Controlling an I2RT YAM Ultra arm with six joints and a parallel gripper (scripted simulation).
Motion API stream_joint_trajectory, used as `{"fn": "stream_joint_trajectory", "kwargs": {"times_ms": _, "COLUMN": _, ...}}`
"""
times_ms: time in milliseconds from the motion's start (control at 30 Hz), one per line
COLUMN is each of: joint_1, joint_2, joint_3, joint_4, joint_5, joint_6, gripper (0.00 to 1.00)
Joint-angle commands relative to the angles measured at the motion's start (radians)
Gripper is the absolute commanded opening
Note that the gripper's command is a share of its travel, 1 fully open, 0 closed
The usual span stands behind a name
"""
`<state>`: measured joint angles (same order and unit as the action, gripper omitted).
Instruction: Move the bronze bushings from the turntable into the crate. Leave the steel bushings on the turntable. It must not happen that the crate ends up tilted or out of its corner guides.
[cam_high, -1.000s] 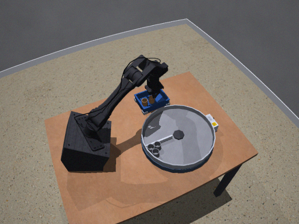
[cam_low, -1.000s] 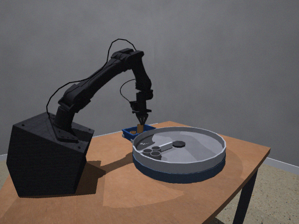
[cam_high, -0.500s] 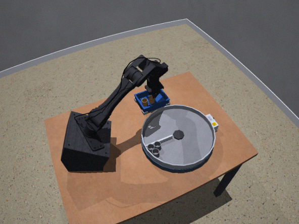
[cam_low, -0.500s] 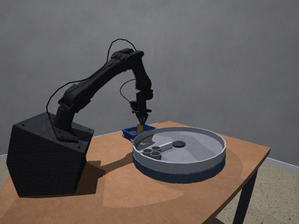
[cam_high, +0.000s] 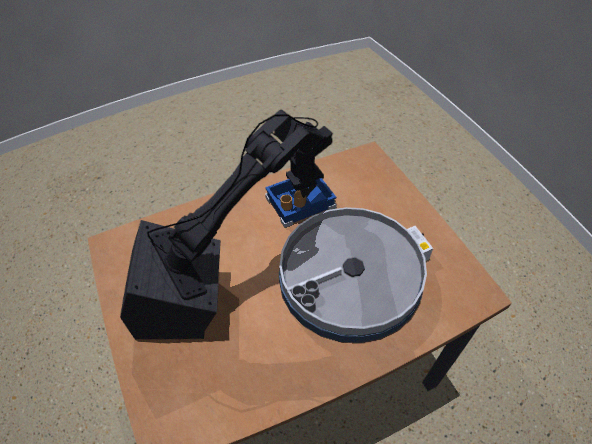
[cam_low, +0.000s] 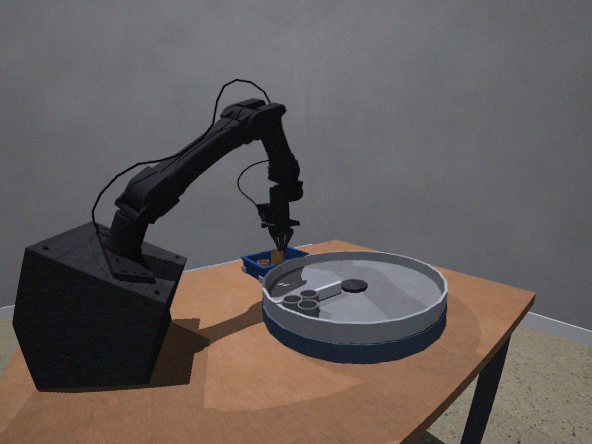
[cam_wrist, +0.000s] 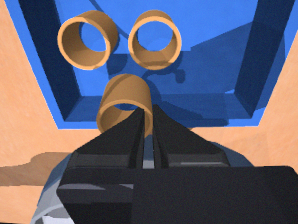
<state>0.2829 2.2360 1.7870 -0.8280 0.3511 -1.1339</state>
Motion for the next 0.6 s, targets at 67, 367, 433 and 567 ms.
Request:
{"fn": "stream_joint_trajectory", "kwargs": {"times_ms": 67, "joint_1": 0.003, "joint_2": -0.026, "joint_3": 0.007, "joint_4": 0.03, "joint_5": -0.016, "joint_6": -0.016, "gripper": 0.0}}
{"fn": "stream_joint_trajectory", "kwargs": {"times_ms": 367, "joint_1": -0.008, "joint_2": 0.013, "joint_3": 0.013, "joint_4": 0.072, "joint_5": -0.019, "joint_6": -0.029, "gripper": 0.0}}
{"fn": "stream_joint_trajectory", "kwargs": {"times_ms": 433, "joint_1": -0.017, "joint_2": 0.045, "joint_3": 0.012, "joint_4": 0.08, "joint_5": -0.02, "joint_6": -0.031, "gripper": 0.0}}
{"fn": "stream_joint_trajectory", "kwargs": {"times_ms": 567, "joint_1": -0.009, "joint_2": 0.013, "joint_3": 0.009, "joint_4": 0.087, "joint_5": -0.021, "joint_6": -0.034, "gripper": 0.0}}
